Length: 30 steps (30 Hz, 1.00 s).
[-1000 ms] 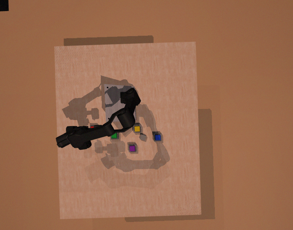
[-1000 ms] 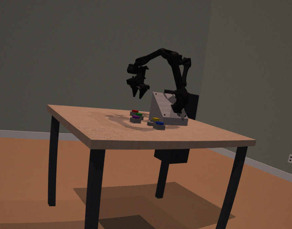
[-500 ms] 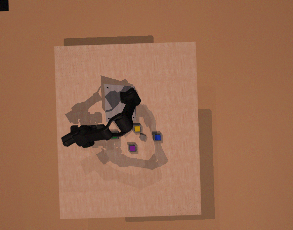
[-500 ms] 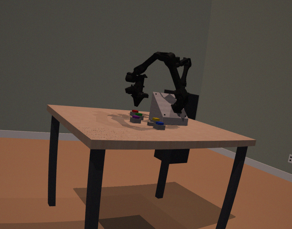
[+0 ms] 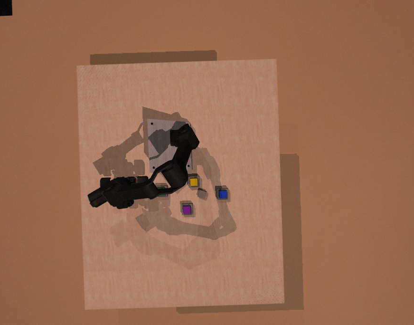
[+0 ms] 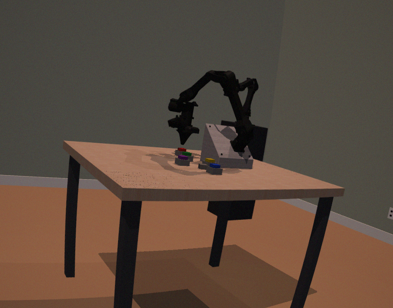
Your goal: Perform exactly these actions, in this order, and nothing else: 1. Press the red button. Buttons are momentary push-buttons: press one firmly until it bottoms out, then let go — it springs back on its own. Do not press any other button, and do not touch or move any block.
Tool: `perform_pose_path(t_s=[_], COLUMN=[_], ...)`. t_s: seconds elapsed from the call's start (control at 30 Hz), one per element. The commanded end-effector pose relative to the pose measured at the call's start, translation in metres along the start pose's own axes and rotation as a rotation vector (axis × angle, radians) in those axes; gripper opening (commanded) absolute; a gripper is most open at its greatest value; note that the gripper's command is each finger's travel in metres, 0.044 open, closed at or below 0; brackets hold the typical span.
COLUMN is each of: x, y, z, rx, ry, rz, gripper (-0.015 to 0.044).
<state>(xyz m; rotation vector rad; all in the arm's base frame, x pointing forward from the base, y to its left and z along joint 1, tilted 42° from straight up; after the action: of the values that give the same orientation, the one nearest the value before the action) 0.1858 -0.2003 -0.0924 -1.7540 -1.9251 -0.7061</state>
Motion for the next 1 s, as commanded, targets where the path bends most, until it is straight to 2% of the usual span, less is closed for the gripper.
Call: perform_pose_path(t_s=[0.0,0.37,0.97], x=[0.001,0.002,0.002], y=[-0.001,-0.001,-0.001], z=[0.010,0.026,0.026], rx=[0.003,0.002,0.002], ry=[0.012,0.013,0.013], rz=[0.007,0.006,0.006], gripper=[0.0020,0.0020,0.0020])
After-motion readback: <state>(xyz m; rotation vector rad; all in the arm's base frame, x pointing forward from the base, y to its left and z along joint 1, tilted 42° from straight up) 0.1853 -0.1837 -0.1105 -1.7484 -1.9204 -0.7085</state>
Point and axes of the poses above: the point midway between the two fingers, 35 mm back from their tips, its own z axis out along the fingers, its own x axis across the jaws, y = z × x, the point moved 6 cm from there along -z, back along the fingers, and after that the axes turned 5 degrees about -z, right-handed, at the moved point
